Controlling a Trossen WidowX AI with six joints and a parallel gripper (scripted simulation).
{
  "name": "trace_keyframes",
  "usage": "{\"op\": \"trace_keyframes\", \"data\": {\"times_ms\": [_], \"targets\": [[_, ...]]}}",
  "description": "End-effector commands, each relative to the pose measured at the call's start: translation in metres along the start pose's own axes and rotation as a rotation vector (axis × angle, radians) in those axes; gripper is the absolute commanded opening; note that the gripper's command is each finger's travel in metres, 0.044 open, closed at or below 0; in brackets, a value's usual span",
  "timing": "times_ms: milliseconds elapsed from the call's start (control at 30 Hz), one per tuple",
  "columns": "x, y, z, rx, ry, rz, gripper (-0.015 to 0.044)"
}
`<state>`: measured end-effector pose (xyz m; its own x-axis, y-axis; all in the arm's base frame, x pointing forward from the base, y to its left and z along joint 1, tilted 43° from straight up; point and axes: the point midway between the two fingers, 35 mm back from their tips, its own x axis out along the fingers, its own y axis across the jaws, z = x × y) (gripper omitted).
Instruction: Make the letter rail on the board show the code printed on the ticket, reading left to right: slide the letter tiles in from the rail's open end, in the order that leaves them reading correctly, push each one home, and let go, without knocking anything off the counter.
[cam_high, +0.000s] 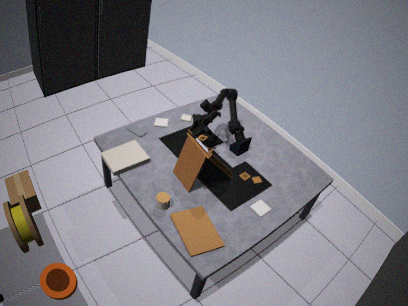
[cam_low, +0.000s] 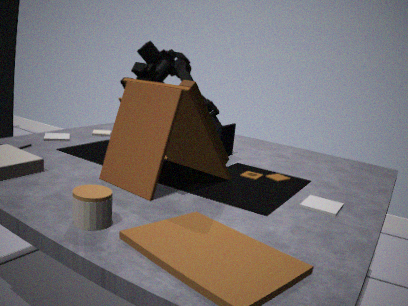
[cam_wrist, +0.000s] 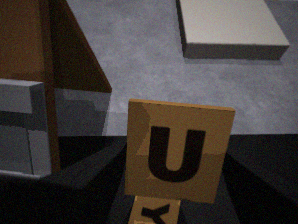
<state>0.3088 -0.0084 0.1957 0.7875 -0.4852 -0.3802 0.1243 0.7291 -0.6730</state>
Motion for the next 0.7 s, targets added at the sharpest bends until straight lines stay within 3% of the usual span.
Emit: {"op": "trace_keyframes", "data": {"times_ms": [0,667], "targets": [[0.000,0.003,-0.001,0.000,0.001,-0.001,0.0000],[0.000,0.013,-0.001,0.000,0.001,0.000,0.0000]]}}
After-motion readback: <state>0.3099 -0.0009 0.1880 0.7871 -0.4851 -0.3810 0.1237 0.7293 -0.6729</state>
